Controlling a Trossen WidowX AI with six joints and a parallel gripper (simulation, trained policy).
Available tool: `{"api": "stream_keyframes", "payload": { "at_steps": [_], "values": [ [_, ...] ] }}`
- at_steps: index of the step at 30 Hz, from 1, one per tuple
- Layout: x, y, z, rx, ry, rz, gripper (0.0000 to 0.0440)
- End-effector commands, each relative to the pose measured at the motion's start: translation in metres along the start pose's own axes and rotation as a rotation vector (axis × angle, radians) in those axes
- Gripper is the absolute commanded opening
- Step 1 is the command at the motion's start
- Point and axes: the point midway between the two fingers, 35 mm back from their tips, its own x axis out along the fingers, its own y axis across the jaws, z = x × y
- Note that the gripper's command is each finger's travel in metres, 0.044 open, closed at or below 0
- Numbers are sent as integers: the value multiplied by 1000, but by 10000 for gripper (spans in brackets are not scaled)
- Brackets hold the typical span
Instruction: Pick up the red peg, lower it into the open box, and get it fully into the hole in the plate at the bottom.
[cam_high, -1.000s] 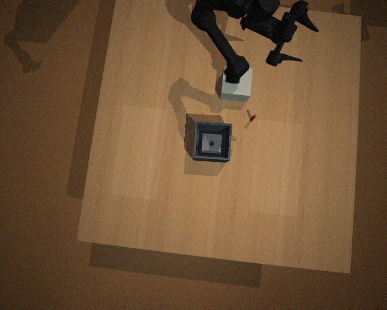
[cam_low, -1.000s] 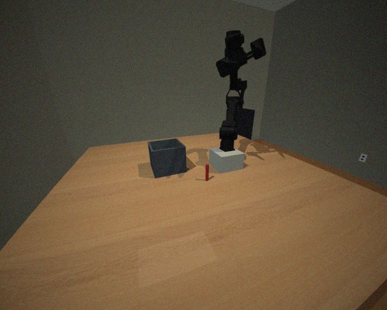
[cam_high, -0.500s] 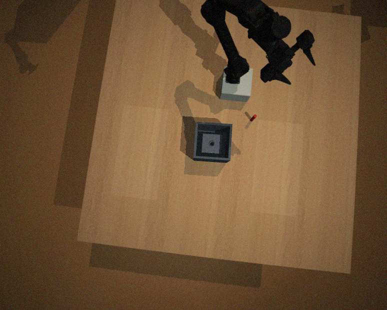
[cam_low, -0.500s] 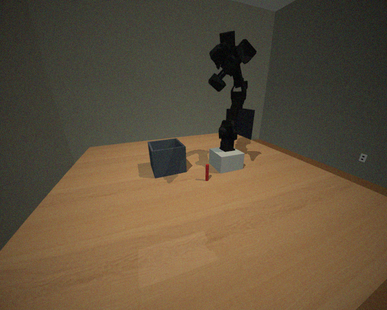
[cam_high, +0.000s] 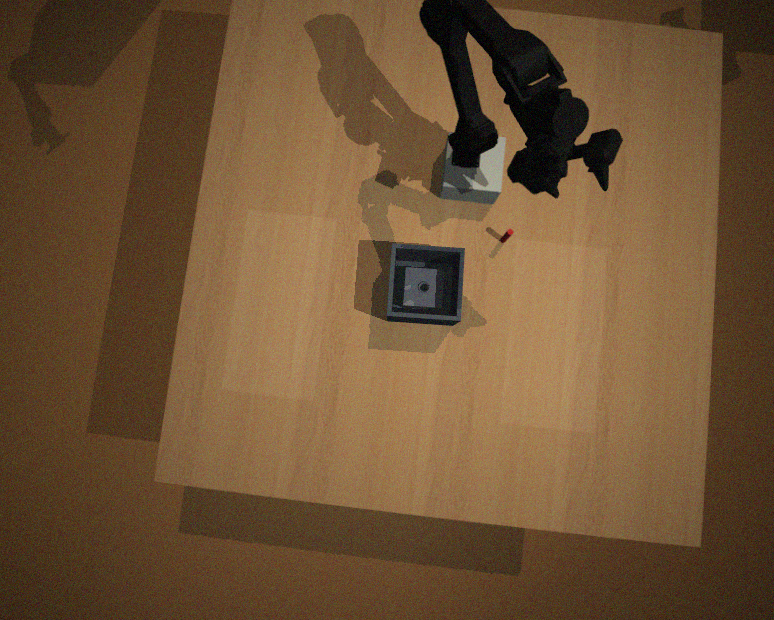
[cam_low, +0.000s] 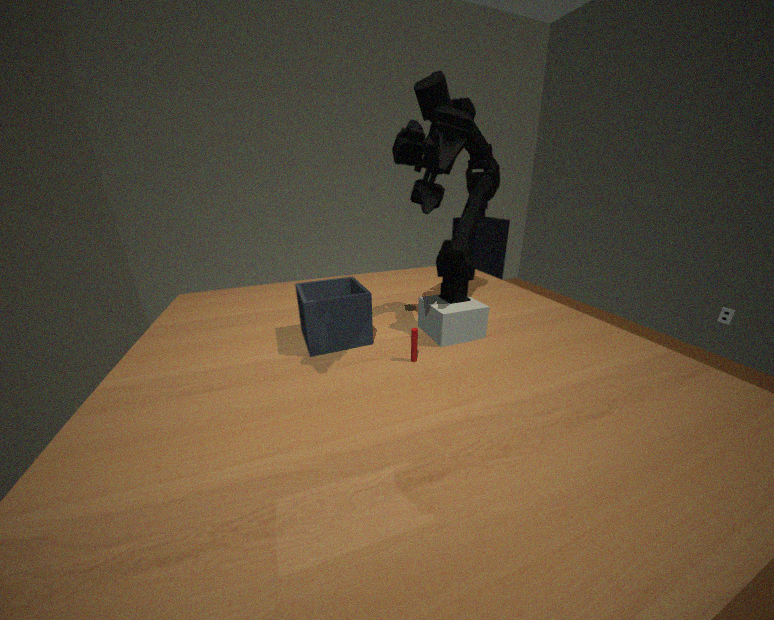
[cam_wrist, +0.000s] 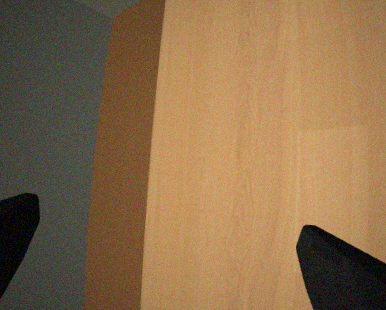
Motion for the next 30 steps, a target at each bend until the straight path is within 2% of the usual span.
{"api": "stream_keyframes", "payload": {
  "at_steps": [1, 18, 30],
  "values": [
    [15, -17, 5, 127, 10, -81, 440],
    [61, -87, 0, 614, 39, -408, 440],
    [82, -127, -16, 886, 21, -652, 440]
  ]
}}
